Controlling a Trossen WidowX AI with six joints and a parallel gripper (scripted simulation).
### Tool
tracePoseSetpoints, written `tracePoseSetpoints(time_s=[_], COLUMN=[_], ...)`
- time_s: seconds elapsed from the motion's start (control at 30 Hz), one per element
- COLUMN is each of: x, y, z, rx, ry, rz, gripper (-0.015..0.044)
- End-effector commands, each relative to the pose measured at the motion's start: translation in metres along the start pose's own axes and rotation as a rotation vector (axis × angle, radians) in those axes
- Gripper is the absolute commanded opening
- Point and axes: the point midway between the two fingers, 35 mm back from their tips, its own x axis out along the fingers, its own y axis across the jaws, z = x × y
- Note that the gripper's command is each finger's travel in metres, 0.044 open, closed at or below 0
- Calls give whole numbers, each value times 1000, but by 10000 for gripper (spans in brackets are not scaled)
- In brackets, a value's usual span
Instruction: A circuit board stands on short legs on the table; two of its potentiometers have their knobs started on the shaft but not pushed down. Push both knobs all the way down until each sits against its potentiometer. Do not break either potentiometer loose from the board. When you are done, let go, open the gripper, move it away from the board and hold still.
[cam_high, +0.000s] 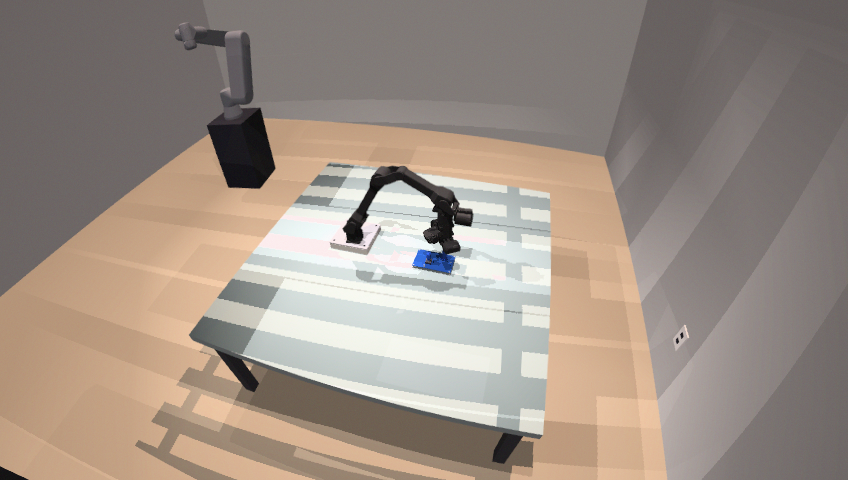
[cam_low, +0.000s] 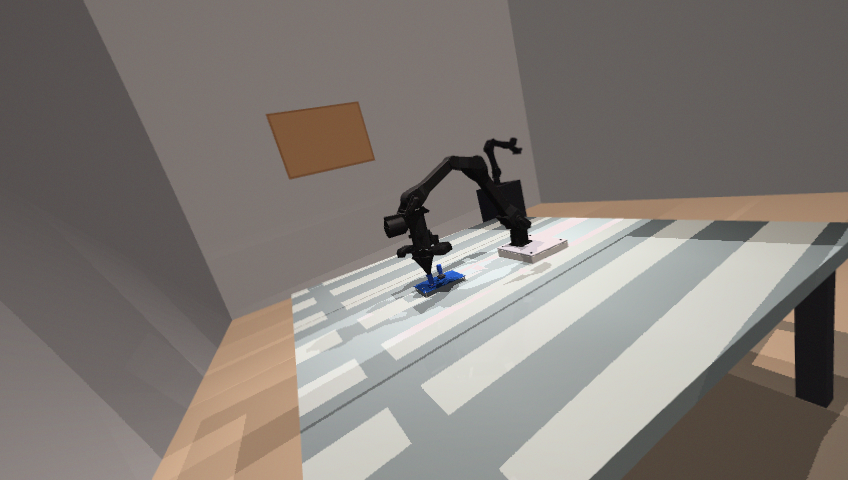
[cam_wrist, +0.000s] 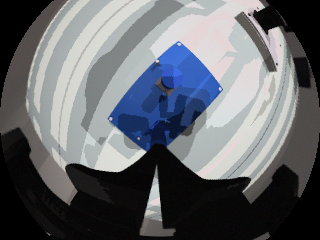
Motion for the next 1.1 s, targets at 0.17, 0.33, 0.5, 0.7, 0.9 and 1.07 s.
tracePoseSetpoints(time_s=[0.17,0.33,0.5,0.7,0.9,1.07], x=[14,14,15,11,1,-6], y=[1,1,1,1,1,1], z=[-1,-1,-1,-1,-1,-2], rx=[3,3,3,3,3,3], ry=[-14,-14,-14,-14,-14,-14], rz=[-7,-7,-7,-7,-7,-7], gripper=[0,0,0,0,0,0])
